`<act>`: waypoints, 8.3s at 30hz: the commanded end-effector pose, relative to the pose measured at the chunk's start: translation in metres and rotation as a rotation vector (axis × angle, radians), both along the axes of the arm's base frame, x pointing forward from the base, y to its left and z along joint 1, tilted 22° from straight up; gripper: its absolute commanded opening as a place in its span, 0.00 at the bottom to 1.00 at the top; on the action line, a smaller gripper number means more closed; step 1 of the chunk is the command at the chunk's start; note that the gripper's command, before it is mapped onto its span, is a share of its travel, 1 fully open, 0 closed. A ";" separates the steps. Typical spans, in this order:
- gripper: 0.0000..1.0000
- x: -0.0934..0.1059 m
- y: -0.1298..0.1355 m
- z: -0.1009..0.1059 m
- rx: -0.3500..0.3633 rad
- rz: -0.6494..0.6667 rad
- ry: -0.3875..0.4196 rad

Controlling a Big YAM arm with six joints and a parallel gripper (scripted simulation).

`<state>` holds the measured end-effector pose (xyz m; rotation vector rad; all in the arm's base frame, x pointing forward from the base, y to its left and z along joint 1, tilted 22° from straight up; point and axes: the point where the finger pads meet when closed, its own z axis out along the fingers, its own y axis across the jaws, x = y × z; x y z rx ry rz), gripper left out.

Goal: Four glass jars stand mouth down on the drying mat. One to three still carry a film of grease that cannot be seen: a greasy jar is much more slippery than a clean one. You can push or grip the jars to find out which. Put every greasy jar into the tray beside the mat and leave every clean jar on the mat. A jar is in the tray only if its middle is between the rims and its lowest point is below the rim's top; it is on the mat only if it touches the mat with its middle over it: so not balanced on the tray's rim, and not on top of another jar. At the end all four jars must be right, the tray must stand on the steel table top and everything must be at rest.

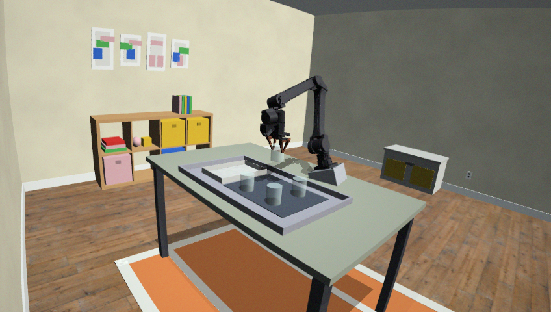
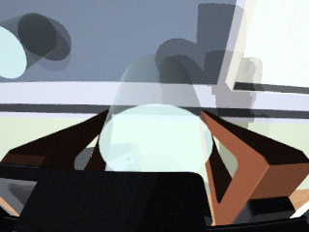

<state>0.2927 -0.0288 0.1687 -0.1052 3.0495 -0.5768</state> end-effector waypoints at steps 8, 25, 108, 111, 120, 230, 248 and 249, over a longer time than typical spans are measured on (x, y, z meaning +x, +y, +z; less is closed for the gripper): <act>0.00 0.020 0.008 0.037 0.003 -0.002 -0.060; 0.00 0.035 -0.025 0.051 0.004 -0.002 -0.060; 0.00 0.113 -0.196 0.117 0.004 -0.002 -0.060; 0.00 0.113 -0.197 0.115 0.003 -0.002 -0.060; 0.00 0.115 -0.205 0.093 0.003 -0.002 -0.060; 1.00 0.118 -0.242 -0.011 0.003 -0.002 -0.060; 1.00 0.112 -0.219 0.047 0.003 -0.002 -0.060; 1.00 0.111 -0.218 0.050 0.003 -0.002 -0.060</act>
